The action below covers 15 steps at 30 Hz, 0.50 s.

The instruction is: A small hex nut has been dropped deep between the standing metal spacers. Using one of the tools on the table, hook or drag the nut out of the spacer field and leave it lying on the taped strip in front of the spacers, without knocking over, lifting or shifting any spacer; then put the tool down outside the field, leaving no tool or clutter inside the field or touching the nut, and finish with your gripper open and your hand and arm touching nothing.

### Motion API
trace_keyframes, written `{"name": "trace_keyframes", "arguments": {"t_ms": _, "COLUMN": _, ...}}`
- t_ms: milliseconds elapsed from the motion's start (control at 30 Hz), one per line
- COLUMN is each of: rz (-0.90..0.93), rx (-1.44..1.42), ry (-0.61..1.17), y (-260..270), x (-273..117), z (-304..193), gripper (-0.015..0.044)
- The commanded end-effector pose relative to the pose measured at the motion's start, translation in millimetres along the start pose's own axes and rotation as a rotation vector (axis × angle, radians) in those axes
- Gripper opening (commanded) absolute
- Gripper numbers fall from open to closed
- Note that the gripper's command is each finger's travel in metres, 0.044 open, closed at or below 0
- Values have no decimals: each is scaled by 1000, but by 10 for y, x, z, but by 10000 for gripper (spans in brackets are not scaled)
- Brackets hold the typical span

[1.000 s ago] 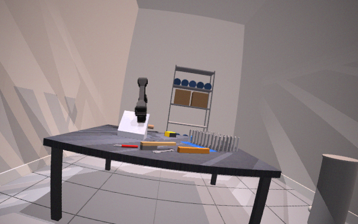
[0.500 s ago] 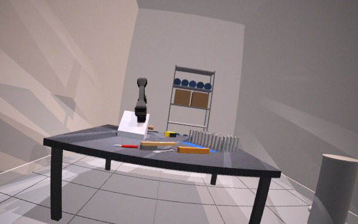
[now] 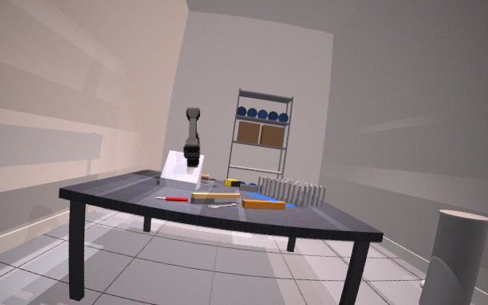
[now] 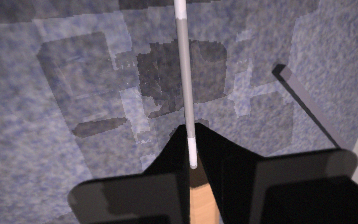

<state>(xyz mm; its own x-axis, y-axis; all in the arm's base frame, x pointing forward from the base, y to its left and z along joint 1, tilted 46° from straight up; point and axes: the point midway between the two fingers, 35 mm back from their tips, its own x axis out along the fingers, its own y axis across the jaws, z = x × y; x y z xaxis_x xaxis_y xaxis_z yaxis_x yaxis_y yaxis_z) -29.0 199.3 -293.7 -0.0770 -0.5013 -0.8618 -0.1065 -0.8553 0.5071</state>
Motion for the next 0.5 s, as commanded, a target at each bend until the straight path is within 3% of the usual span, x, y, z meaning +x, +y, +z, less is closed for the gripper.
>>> {"name": "trace_keyframes", "arguments": {"t_ms": 0, "rz": -1, "rx": 3, "ry": -2, "y": 21, "x": 76, "z": 3, "gripper": 0}}
{"name": "trace_keyframes", "arguments": {"t_ms": 467, "rz": 0, "rx": 1, "ry": -2, "y": 87, "x": 269, "z": -2, "gripper": 0}}
